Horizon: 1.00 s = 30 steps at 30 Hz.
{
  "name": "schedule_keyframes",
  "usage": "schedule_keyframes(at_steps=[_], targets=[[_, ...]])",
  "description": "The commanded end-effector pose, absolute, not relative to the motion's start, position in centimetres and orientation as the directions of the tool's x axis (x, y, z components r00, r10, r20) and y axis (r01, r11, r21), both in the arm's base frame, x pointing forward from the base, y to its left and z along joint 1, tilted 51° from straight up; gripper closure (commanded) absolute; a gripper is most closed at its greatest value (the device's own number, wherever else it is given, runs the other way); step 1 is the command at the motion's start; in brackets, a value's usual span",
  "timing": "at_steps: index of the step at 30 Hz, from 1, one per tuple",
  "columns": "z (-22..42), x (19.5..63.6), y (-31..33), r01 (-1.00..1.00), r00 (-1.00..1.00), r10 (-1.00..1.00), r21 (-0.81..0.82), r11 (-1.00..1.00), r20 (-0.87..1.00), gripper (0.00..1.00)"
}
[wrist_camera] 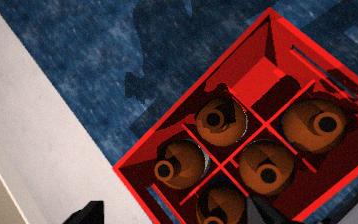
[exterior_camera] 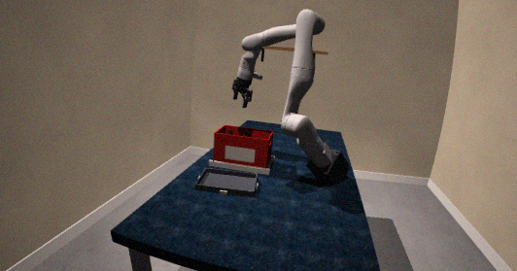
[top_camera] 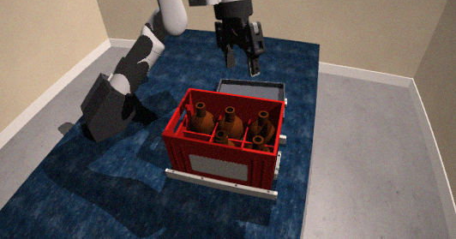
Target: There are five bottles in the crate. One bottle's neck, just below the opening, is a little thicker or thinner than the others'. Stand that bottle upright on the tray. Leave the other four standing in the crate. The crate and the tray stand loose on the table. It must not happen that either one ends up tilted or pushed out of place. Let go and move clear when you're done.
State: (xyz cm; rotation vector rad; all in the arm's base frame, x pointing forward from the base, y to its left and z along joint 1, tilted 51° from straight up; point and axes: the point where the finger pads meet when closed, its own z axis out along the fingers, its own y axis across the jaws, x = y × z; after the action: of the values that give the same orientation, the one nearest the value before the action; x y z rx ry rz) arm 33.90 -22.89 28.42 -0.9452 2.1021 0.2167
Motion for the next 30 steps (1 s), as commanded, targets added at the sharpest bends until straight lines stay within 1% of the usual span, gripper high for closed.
schedule_keyframes(at_steps=[1,9,10,18,19,30], targets=[[27.5,34.1,-22.8,-0.708,-0.395,-0.547,-0.135,0.693,-0.738,0.0],[27.5,34.1,-22.8,-0.708,-0.395,-0.547,-0.135,0.693,-0.738,0.0],[26.6,34.3,-22.7,-0.723,-0.395,-0.542,-0.113,0.682,-0.742,0.0],[26.6,34.3,-22.7,-0.723,-0.395,-0.542,-0.113,0.682,-0.742,0.0],[25.7,34.4,-22.6,-0.737,-0.394,-0.537,-0.092,0.67,-0.746,0.0],[24.9,34.5,-22.4,-0.75,-0.394,-0.532,-0.073,0.657,-0.749,0.0]])
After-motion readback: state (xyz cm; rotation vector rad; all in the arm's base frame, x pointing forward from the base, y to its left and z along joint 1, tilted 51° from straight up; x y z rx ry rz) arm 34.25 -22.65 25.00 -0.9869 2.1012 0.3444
